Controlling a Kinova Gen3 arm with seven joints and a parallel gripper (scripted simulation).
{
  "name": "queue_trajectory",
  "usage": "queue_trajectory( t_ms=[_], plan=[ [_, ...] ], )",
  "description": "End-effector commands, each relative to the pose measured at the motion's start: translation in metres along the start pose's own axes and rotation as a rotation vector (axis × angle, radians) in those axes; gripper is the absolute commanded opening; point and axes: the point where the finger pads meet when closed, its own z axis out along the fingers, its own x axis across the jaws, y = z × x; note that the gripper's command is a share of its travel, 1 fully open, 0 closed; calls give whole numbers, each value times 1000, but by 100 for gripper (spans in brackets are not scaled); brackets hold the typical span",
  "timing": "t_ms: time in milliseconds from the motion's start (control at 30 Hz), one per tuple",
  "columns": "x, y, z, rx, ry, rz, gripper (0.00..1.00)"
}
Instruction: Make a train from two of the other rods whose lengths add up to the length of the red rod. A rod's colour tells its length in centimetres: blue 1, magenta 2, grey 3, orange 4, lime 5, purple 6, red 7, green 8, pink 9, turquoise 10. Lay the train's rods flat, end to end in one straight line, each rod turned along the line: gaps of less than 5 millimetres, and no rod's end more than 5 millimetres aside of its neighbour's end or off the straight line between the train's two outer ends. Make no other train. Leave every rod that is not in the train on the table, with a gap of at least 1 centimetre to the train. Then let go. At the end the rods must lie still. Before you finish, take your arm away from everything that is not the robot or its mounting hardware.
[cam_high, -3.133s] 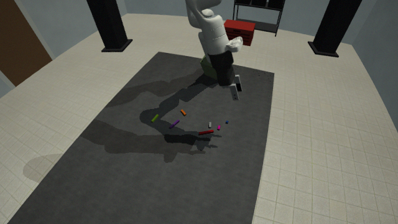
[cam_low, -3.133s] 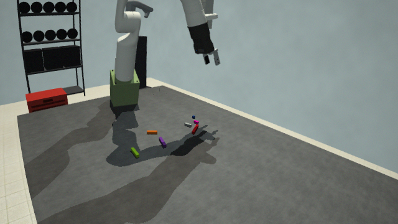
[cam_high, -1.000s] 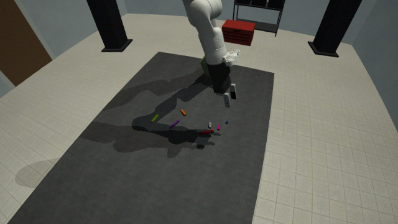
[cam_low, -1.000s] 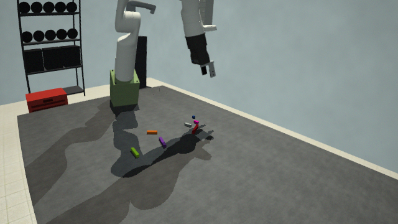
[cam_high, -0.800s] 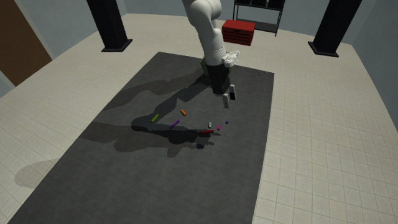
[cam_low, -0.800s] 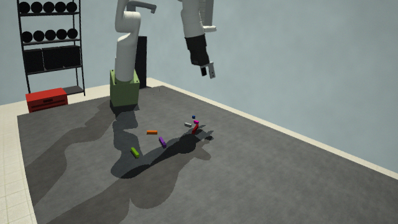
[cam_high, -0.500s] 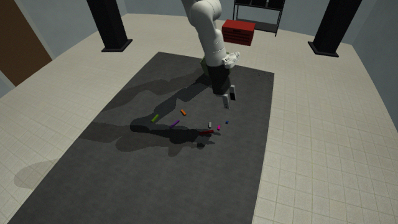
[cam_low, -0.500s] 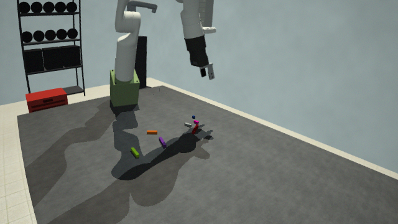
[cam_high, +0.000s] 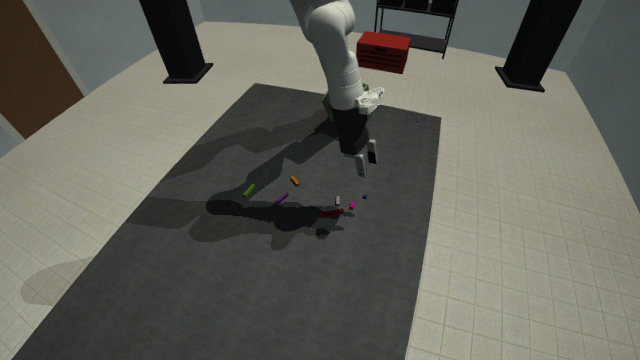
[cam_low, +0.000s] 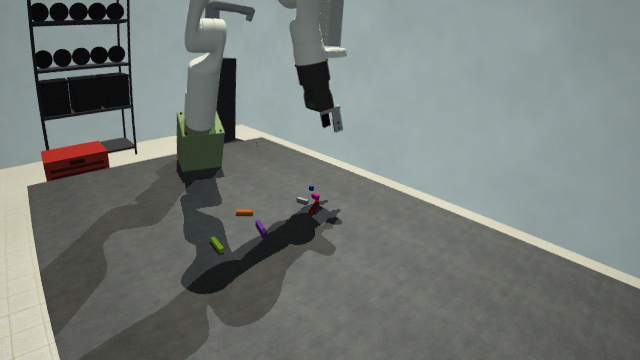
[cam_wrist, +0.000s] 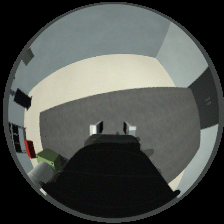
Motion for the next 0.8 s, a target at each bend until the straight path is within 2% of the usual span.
queue_trajectory(
  t_ms=[0, 267, 300, 600, 633, 767],
  plan=[
    [-2, 4, 6, -9, -4, 20, 100],
    [-2, 4, 6, -9, -4, 20, 100],
    [-2, 11, 12, -23, -3, 50, 100],
    [-2, 11, 12, -23, -3, 50, 100],
    [-3, 17, 18, -37, -2, 80, 100],
    [-3, 17, 18, -37, -2, 80, 100]
  ],
)
